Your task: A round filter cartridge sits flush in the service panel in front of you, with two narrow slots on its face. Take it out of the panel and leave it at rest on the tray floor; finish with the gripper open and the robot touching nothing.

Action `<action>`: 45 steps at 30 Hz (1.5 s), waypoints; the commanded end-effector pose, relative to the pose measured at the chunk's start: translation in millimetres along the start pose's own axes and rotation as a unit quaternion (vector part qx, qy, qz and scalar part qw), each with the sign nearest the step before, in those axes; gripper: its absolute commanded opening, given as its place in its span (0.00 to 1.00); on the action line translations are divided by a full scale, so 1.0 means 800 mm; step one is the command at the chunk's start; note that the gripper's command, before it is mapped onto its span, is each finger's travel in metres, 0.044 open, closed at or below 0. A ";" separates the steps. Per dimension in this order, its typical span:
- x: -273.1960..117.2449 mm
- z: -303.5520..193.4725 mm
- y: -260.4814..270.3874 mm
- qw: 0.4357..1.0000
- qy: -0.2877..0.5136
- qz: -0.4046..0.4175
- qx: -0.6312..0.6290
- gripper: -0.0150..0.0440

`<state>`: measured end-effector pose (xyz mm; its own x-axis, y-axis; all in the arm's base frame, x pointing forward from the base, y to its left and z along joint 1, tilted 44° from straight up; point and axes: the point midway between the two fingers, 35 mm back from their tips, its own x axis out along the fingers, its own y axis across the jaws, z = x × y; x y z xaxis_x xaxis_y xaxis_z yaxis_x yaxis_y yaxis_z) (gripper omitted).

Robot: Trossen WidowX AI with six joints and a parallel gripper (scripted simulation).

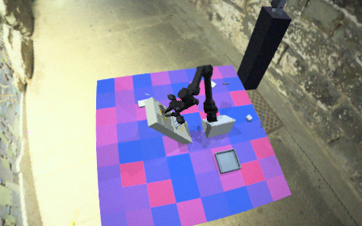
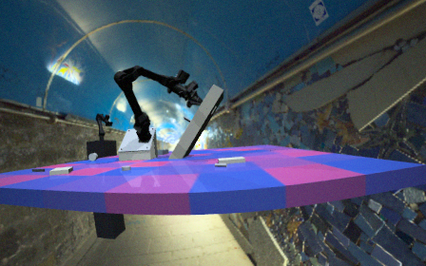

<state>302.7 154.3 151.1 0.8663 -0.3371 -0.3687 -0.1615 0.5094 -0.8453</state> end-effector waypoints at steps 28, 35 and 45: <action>0.004 0.001 0.001 1.000 -0.001 0.003 -0.002 0.42; 0.008 0.001 0.001 1.000 -0.001 0.002 -0.002 0.42; 0.015 0.001 0.001 1.000 -0.001 0.002 -0.002 0.42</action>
<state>311.0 152.3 148.3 0.8673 -0.3352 -0.3679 -0.1614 0.5098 -0.8450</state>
